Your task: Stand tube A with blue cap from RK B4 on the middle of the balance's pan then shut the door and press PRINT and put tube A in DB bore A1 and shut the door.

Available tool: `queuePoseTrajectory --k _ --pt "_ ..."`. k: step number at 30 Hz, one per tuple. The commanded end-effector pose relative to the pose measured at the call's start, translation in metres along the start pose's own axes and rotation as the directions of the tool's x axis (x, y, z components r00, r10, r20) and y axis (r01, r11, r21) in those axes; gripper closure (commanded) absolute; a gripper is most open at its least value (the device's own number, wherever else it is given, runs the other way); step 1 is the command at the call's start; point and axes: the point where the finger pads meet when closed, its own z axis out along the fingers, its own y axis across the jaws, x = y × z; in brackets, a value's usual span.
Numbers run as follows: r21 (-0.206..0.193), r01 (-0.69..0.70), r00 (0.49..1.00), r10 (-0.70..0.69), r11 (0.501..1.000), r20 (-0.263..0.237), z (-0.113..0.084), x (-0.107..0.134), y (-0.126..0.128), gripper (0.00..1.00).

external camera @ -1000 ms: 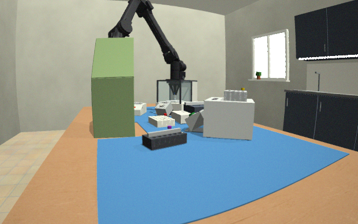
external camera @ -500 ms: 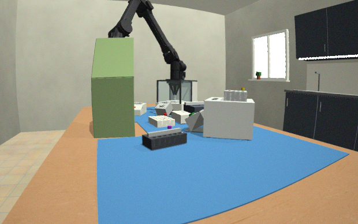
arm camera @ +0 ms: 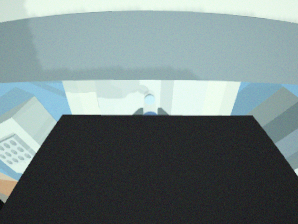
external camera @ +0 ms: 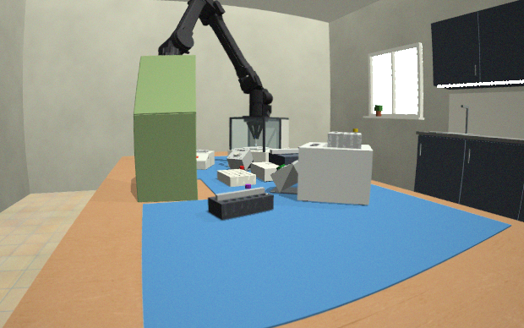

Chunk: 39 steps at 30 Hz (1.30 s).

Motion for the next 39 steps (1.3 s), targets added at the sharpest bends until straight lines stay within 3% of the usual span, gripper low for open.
queuePoseTrajectory --k 1,19,20,39 --pt "0.0 0.002 1.0 -0.002 1.0 0.001 0.0078 -0.0046 0.0013 0.91" --pt "0.0 0.002 1.0 -0.002 1.0 0.001 0.0078 -0.0046 0.0013 0.91" --pt "0.002 -0.007 1.0 0.007 1.0 -0.015 0.0036 0.0015 -0.0026 0.91" --pt "0.0 0.003 1.0 -0.003 1.0 0.003 0.0078 -0.0052 0.0013 0.91"
